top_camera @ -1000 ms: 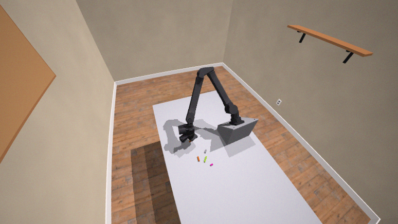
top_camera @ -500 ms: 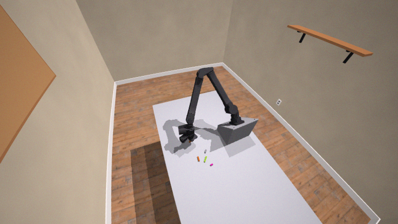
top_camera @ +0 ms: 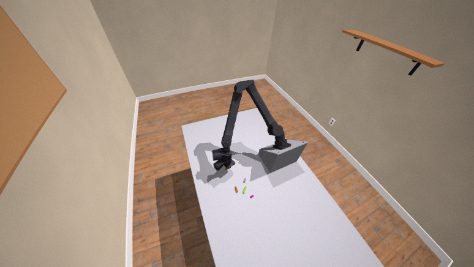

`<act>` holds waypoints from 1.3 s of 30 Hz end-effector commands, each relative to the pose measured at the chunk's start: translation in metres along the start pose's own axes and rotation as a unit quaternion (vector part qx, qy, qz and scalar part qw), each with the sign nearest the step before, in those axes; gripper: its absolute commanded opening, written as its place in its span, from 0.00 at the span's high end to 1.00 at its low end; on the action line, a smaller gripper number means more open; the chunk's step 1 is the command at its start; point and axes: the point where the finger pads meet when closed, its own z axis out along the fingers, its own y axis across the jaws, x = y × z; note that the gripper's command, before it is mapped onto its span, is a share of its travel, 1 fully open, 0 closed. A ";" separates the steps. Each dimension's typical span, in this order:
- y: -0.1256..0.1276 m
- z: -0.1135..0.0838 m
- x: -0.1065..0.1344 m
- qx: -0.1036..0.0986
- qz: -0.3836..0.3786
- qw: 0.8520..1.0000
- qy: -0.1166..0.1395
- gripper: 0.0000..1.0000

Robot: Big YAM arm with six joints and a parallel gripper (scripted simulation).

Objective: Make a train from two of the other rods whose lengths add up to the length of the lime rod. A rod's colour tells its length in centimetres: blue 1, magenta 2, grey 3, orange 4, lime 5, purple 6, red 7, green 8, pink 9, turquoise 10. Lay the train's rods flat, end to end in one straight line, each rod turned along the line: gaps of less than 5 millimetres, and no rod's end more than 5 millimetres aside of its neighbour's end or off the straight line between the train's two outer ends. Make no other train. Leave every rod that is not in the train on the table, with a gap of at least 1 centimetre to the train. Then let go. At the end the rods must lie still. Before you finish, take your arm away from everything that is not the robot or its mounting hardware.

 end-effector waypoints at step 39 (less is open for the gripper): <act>-0.007 -0.001 -0.005 0.002 0.001 1.000 -0.007 0.76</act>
